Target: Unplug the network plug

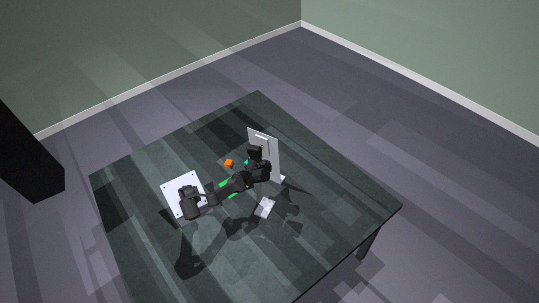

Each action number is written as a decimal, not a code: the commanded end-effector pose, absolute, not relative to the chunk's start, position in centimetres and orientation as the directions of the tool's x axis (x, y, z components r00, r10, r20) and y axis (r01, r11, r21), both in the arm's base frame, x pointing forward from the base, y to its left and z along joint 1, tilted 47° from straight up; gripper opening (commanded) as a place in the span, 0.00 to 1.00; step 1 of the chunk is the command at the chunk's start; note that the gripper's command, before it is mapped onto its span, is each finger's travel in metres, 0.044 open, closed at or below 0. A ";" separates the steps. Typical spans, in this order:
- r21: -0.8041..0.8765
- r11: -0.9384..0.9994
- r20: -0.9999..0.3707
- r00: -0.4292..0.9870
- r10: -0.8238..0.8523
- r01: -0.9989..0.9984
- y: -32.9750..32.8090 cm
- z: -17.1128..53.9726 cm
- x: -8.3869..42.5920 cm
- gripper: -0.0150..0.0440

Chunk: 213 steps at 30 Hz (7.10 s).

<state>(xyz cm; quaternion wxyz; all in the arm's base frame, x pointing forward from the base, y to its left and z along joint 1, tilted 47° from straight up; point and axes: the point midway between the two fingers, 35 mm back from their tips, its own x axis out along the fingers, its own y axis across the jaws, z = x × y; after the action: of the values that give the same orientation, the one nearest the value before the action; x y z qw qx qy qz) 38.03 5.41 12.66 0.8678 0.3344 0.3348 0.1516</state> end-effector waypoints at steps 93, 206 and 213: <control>0.682 0.730 -0.482 0.730 0.485 -0.035 4.0 13.8 33.2 0.25; 0.080 0.746 -0.783 0.505 -0.364 0.662 -1.2 -5.1 22.7 0.25; 0.080 0.745 -0.784 0.503 -0.364 0.662 -1.6 -5.5 22.8 0.25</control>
<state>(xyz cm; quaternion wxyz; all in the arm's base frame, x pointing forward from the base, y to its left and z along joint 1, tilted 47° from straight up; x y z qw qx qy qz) 22.86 -1.43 -5.14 0.8475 0.1915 0.3908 -0.3039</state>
